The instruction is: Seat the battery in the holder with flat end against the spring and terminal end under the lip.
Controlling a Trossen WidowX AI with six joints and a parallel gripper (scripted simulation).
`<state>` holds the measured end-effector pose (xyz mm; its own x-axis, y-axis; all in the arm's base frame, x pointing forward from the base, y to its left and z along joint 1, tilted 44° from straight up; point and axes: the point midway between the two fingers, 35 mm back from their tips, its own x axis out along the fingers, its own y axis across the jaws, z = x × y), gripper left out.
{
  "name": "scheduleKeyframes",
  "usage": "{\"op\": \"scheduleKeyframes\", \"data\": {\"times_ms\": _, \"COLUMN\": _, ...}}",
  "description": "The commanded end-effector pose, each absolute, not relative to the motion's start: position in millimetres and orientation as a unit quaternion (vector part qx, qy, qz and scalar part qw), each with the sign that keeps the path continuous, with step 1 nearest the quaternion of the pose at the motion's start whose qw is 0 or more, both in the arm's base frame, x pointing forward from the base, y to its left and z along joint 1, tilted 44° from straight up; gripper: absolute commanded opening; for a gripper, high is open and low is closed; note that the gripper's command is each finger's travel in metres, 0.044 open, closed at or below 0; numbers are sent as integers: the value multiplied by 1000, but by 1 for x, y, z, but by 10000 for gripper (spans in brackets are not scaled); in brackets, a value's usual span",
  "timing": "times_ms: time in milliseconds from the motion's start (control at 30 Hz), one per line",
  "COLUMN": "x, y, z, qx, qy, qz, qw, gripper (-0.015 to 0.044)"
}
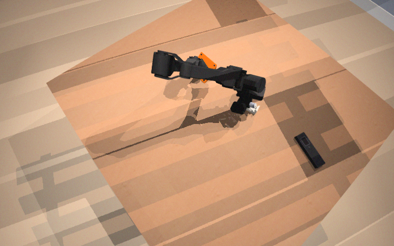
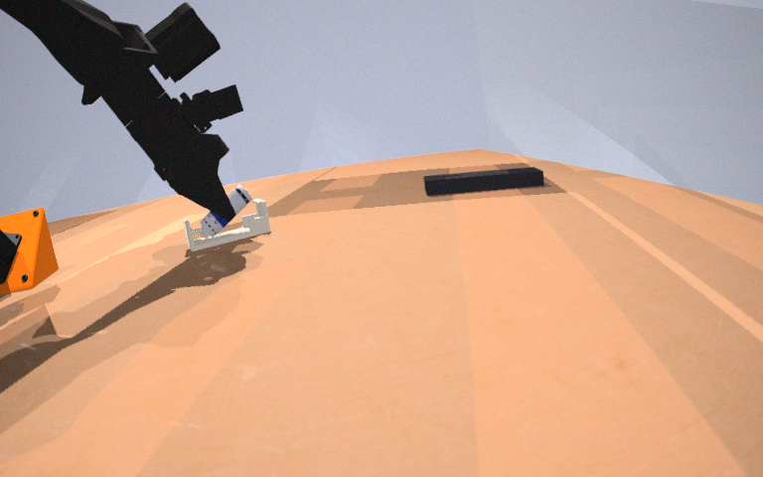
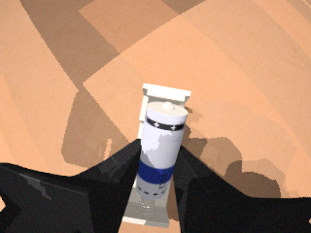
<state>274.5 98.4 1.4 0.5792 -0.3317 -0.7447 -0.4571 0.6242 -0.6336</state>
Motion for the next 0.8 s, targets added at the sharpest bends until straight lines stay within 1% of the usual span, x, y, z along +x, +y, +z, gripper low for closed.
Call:
{"op": "scheduleKeyframes", "data": {"times_ms": 0, "x": 269, "y": 95, "z": 0, "qx": -433, "qy": 460, "qz": 42, "qw": 774, "gripper": 80}}
{"op": "scheduleKeyframes", "data": {"times_ms": 767, "x": 266, "y": 94, "z": -1, "qx": -431, "qy": 485, "qz": 32, "qw": 760, "gripper": 80}}
